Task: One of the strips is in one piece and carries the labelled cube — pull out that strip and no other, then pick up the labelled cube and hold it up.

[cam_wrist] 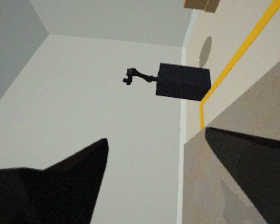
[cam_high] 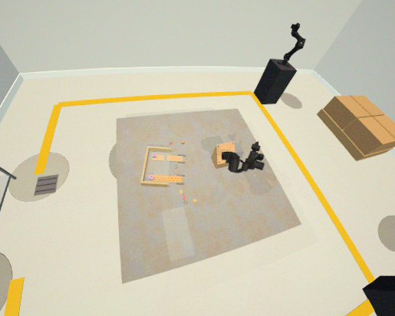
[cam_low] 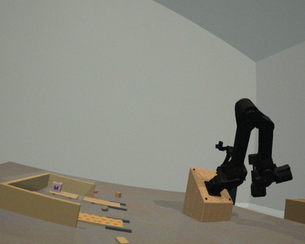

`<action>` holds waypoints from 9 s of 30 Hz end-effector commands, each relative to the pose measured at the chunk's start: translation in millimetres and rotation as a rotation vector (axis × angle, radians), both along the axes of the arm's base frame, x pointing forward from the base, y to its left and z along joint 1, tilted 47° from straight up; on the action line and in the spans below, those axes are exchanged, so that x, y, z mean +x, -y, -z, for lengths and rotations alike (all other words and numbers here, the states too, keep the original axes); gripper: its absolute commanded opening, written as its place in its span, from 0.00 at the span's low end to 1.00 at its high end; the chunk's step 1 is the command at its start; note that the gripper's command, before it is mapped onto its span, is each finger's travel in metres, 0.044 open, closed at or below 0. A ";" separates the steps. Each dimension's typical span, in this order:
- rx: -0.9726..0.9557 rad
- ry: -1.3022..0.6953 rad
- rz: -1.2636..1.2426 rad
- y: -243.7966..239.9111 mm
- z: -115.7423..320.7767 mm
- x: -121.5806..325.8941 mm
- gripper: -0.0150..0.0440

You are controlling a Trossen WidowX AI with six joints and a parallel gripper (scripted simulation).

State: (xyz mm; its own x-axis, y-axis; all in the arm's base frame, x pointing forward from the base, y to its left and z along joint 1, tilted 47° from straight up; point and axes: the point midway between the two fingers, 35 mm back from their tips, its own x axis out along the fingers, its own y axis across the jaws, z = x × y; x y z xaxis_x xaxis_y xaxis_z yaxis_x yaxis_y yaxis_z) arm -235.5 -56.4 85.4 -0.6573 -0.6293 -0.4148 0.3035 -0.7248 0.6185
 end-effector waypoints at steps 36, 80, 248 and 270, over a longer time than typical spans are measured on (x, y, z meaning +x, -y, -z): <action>0.832 -0.147 1.292 -369.9 -163.9 144.5 0.93; -0.128 -0.049 3.348 -21.6 20.1 559.6 0.93; -1.327 -0.087 2.645 -188.4 78.3 590.0 0.25; -1.330 -0.088 2.644 -193.9 72.9 556.9 0.25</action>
State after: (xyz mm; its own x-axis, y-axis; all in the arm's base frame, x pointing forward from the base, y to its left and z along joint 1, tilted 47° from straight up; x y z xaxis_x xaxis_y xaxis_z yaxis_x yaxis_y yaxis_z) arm 331.5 133.6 14.3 -0.0149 0.7284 -0.6850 0.2140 0.6715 0.7094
